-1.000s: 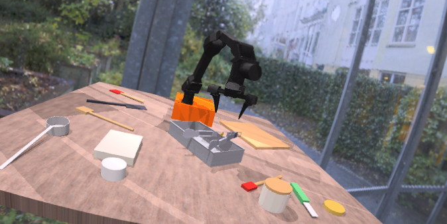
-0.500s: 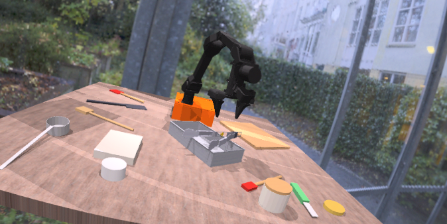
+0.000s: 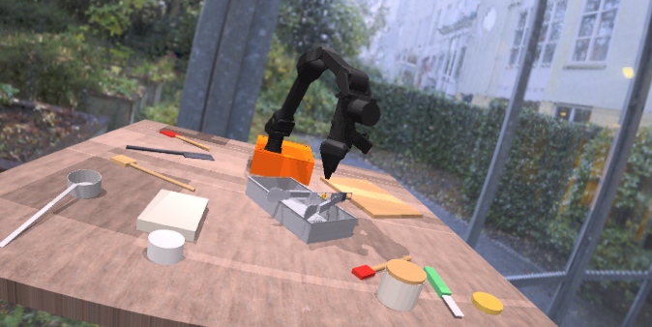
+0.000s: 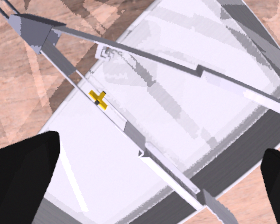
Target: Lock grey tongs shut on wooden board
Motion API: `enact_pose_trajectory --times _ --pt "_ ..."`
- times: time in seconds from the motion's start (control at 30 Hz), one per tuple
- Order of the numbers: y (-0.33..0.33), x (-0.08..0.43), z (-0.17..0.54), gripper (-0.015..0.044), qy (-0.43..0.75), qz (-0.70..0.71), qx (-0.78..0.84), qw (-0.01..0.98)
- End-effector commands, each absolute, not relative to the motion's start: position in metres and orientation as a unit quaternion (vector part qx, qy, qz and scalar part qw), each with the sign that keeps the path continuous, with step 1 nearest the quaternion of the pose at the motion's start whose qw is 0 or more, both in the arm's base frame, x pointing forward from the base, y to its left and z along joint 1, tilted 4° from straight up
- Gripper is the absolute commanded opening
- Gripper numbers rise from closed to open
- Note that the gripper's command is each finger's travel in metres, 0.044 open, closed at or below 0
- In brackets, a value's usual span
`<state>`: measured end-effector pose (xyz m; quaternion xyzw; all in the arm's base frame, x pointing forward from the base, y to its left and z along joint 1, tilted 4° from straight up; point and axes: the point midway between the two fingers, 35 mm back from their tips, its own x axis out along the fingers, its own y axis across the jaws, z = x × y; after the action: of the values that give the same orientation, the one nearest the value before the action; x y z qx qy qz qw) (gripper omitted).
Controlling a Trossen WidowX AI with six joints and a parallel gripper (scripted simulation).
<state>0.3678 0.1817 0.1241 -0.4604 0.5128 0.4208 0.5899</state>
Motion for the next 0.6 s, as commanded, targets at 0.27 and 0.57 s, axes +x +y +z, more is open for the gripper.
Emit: enact_pose_trajectory --times 0.27,0.57 --pt "0.1822 0.3638 0.1113 0.044 0.227 0.627 -0.695 0.267" --pt "0.1822 0.3638 0.1113 0.044 0.227 0.627 -0.695 0.267"
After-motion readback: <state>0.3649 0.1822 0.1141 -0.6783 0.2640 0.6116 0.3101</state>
